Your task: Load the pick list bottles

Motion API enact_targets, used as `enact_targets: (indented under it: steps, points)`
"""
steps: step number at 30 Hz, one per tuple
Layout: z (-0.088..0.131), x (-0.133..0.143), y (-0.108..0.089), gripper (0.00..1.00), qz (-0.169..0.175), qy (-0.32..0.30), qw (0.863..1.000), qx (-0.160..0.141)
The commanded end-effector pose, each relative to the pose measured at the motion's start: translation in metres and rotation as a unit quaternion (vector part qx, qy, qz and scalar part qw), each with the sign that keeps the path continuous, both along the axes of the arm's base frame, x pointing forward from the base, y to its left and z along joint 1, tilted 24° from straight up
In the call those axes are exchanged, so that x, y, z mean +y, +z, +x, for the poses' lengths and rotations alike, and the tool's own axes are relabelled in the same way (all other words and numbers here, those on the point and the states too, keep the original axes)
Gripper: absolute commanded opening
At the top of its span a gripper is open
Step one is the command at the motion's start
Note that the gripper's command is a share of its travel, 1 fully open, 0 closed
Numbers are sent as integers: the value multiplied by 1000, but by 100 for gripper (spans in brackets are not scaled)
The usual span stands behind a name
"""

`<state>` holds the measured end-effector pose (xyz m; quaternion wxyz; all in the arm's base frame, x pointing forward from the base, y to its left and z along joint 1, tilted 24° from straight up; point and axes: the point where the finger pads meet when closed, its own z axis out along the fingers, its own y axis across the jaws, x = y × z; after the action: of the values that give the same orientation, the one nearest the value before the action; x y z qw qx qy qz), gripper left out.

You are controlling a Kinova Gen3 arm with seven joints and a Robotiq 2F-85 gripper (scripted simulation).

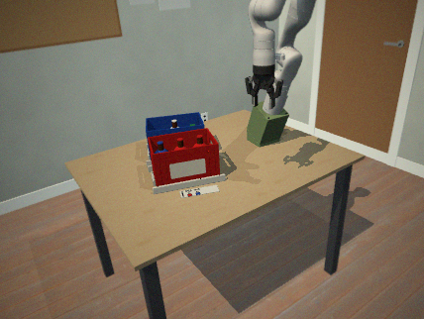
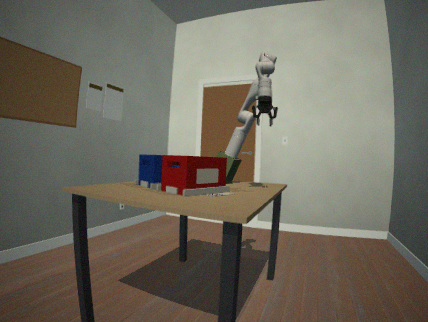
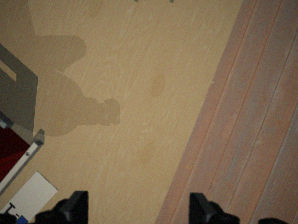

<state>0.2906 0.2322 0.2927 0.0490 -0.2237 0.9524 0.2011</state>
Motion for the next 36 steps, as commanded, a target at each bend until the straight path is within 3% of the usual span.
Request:
enact_targets:
  steps: [1, 8, 36]
  points:
    - [-8, 7, 8, 67, 0, 0, 1000, -1]
    - [-28, 26, 26, 67, 0, 0, 1000, -1]
    - [-28, 26, 25, 67, 0, 0, 1000, -1]
